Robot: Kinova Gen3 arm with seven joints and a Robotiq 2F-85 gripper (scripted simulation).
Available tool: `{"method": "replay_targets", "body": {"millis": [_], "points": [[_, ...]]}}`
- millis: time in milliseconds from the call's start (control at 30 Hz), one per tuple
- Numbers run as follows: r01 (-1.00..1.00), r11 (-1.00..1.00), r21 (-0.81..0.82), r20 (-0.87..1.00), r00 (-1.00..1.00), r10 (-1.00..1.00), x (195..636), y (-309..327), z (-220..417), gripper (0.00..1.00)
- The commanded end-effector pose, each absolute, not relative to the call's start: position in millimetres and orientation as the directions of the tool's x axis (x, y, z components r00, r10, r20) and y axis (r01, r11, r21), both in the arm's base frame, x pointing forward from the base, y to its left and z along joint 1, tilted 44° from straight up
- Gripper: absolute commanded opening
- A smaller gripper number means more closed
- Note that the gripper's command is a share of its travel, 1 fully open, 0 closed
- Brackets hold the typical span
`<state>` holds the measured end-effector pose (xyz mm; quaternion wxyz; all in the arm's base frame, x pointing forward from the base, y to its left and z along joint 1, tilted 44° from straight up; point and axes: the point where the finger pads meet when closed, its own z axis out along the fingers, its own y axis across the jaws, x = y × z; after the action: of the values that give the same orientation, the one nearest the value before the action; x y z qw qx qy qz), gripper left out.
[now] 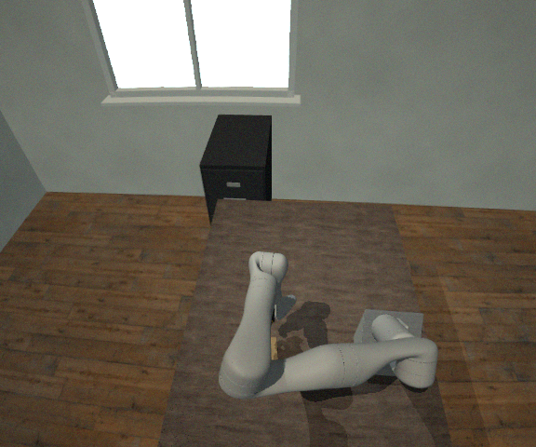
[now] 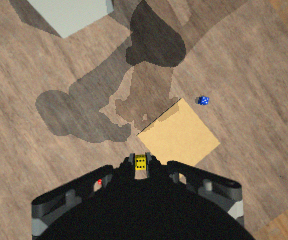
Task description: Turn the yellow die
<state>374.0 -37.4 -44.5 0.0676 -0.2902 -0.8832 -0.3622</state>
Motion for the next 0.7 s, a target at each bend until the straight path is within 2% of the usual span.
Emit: {"method": "replay_targets", "body": {"millis": [0,300,367,667], "points": [[0.639,0.517,0.569,0.382,-0.763,0.521,380.3,-32.2,-37.9,0.11],[0.833,0.343,0.434,0.531,-0.544,0.649,389.1,-21.4,-27.1,0.11],[0.833,0.343,0.434,0.531,-0.544,0.649,389.1,-21.4,-27.1,0.11],[0.952,0.148,0.269,0.632,-0.290,0.719,397.2,-10.4,-16.4,0.11]]}}
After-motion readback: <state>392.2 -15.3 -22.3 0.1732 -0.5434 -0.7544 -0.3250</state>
